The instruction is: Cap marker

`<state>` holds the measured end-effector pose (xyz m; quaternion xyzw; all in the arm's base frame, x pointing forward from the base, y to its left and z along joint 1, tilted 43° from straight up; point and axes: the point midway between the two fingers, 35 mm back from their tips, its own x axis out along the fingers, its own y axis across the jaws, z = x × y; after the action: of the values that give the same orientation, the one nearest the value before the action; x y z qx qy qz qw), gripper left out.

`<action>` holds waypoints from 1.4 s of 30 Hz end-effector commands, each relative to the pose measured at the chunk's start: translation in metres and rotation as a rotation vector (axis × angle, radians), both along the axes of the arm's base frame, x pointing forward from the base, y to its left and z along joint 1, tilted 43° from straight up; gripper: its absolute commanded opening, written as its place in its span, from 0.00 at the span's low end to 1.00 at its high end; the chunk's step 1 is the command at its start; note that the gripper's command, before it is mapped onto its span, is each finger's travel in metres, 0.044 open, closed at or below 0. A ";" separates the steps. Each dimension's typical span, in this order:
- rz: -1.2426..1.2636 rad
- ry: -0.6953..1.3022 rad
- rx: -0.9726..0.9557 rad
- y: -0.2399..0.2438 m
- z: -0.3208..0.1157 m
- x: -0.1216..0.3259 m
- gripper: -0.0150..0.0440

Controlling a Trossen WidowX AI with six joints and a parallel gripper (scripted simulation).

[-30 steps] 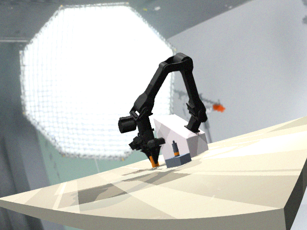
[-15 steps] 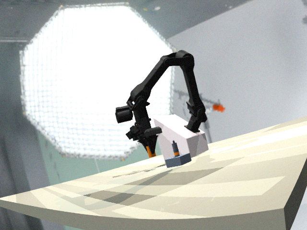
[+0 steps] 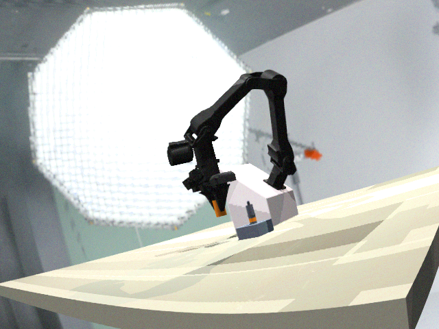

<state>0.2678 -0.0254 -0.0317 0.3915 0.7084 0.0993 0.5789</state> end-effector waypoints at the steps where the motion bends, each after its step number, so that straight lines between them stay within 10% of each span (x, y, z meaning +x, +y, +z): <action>1: -0.005 -0.006 -0.001 0.007 0.019 0.008 0.25; 42: -0.003 -0.005 0.008 0.064 0.094 0.015 0.25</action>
<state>0.2849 0.0338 0.0675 0.3914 0.7038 0.1033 0.5837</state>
